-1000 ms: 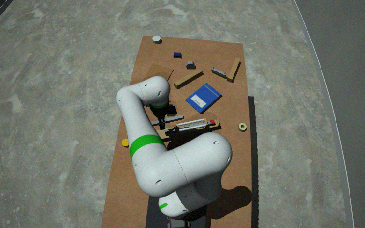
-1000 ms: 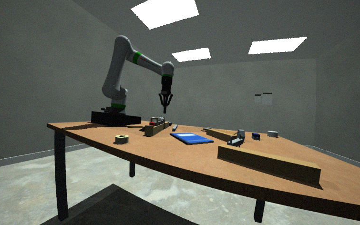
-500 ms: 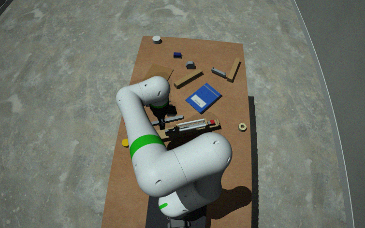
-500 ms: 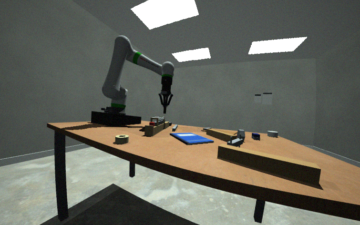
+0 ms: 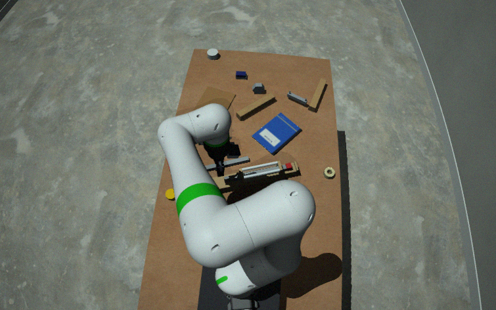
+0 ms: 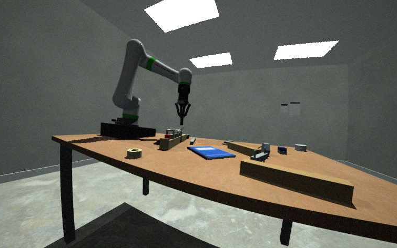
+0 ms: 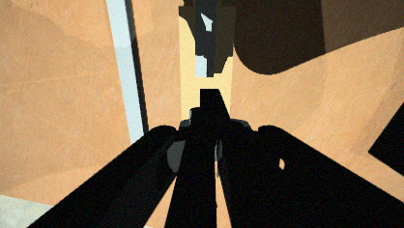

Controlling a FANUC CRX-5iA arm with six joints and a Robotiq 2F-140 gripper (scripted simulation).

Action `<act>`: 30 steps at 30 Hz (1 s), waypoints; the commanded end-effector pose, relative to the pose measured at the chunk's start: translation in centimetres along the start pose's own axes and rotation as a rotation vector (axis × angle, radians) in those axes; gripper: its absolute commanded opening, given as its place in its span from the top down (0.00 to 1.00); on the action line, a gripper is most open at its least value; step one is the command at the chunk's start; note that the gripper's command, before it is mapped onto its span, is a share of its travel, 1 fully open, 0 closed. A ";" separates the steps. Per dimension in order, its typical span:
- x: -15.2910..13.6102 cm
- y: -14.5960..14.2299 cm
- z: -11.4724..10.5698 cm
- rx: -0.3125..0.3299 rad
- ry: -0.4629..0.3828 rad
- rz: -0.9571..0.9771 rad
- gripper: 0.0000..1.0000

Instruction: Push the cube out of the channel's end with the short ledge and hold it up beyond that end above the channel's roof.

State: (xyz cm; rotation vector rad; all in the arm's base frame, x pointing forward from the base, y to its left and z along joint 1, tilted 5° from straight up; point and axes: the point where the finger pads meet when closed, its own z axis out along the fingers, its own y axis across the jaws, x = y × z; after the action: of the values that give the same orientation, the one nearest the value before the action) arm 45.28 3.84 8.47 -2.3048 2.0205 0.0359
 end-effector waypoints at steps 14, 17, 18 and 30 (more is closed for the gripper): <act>16.5 -1.2 -0.3 0.001 0.002 -0.003 0.90; 19.3 -0.8 -0.2 0.002 0.001 -0.003 0.90; 19.3 -0.8 -0.2 0.002 0.001 -0.003 0.90; 30.5 -0.1 0.0 0.002 0.001 -0.003 0.67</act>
State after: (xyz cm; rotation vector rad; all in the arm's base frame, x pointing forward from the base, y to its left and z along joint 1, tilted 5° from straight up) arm 49.08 -26.04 6.33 -2.3072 2.0221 0.0245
